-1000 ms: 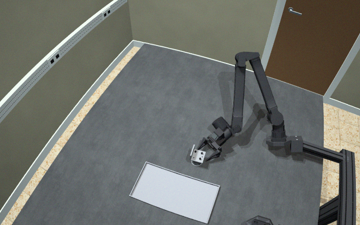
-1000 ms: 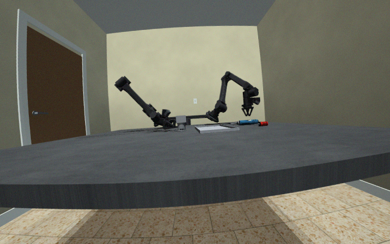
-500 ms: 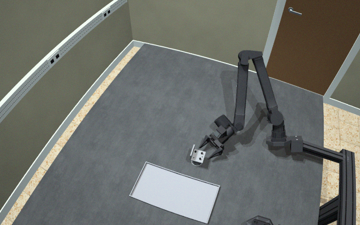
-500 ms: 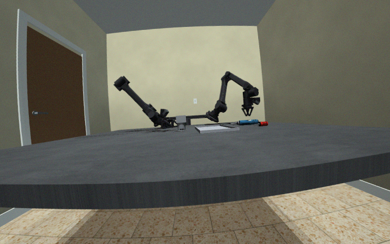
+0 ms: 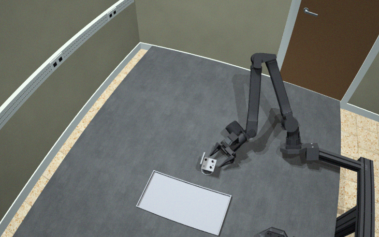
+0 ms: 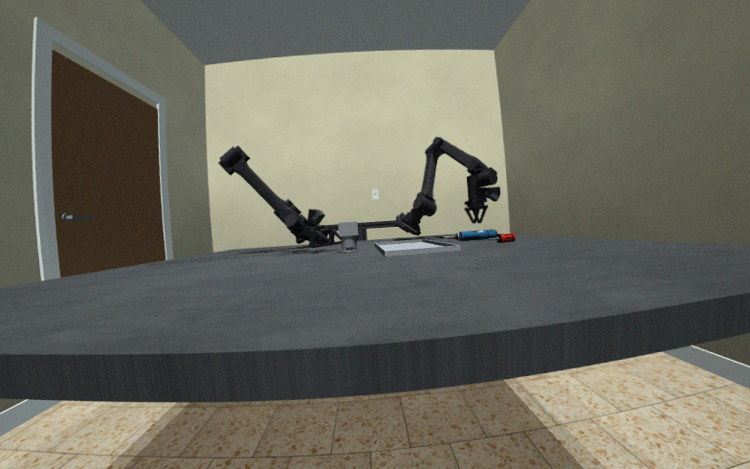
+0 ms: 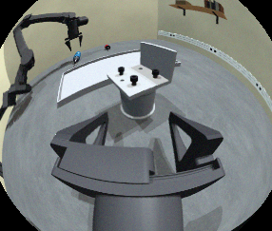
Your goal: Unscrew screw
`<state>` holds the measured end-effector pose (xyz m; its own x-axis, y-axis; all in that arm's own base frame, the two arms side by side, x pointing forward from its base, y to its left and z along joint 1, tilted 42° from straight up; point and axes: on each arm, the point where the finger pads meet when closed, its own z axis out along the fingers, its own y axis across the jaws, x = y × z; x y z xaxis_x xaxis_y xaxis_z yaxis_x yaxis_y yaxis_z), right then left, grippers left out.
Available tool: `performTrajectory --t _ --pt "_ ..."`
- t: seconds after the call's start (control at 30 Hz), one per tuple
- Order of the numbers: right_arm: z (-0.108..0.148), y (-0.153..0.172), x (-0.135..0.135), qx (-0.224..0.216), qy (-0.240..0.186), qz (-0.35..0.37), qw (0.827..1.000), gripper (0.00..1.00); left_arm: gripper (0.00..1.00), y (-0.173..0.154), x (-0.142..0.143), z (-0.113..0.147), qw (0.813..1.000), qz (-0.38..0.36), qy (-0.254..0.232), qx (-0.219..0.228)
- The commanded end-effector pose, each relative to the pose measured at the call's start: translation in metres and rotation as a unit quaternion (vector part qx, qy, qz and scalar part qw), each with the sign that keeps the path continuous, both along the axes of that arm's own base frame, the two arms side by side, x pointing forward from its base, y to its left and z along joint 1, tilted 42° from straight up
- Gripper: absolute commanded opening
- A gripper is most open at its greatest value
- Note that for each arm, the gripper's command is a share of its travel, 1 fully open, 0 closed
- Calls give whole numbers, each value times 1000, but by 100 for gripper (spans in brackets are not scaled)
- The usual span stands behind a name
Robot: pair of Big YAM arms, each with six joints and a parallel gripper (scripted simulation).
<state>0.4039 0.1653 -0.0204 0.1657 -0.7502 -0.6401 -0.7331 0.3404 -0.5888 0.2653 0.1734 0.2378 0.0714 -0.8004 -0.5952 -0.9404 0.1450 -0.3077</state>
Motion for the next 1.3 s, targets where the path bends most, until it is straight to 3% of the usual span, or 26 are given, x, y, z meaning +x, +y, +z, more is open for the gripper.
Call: performTrajectory --t 0.0,0.47,0.5,0.57,0.6,0.97,1.13,1.17,1.27 --pt "2 2 1 0 -3 3 1000 86 65 0 4 13 1000 1 -11 3" --pt "28 23 -11 3 -1 5 1000 86 65 0 4 13 1000 1 -11 3" --pt "16 15 -11 -1 13 -4 1000 86 65 0 4 13 1000 1 -11 3" --pt "16 15 -11 -1 13 -4 1000 86 65 0 4 13 1000 1 -11 3" --pt "28 26 -14 2 1 7 1000 86 65 0 4 13 1000 1 -11 3" --pt "49 42 -23 3 0 7 1000 86 65 0 4 13 1000 1 -11 3" --pt "39 33 -20 -1 12 -4 1000 86 65 0 4 13 1000 1 -11 3" --pt "52 44 -23 3 -1 7 1000 86 65 0 4 13 1000 1 -11 3" --pt "57 48 -26 3 0 7 1000 86 65 0 4 13 1000 1 -11 3"
